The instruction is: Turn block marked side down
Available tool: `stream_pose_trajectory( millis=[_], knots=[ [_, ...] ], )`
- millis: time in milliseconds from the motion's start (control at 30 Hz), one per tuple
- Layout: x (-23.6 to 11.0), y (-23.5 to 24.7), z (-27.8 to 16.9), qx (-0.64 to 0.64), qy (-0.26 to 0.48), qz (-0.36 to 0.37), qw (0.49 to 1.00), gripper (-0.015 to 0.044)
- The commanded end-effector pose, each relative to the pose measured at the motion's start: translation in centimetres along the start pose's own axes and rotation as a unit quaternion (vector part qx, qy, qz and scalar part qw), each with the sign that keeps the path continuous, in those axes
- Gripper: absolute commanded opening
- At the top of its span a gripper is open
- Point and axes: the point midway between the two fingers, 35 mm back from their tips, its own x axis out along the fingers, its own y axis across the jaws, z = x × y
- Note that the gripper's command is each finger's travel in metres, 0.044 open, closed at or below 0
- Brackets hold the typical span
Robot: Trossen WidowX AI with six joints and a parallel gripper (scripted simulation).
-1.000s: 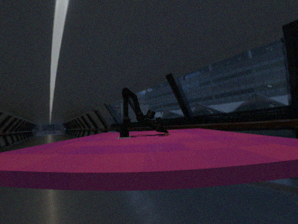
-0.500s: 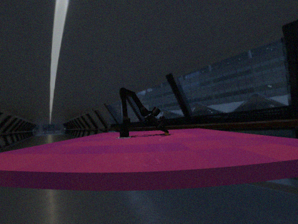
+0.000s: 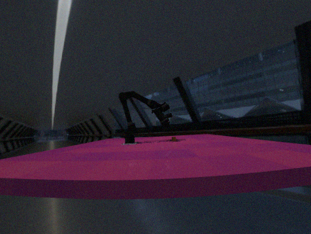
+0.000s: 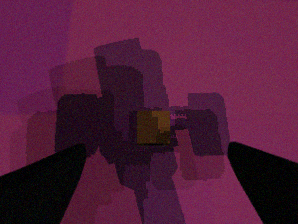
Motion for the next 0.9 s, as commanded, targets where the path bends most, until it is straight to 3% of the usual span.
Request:
stream_pose_trajectory(
  millis=[0,533,733,867],
  knots=[
    [-0.6,-0.1,-0.1,0.003,0.01,0.001,1.0,0.044],
    [0.1,0.0,4.6,0.001,0.252,0.001,0.968,0.044],
    [0.3,0.0,4.6,0.002,0.262,0.002,0.965,0.044],
    [2.9,0.0,3.0,0.002,0.262,0.002,0.965,0.044]
  ],
)
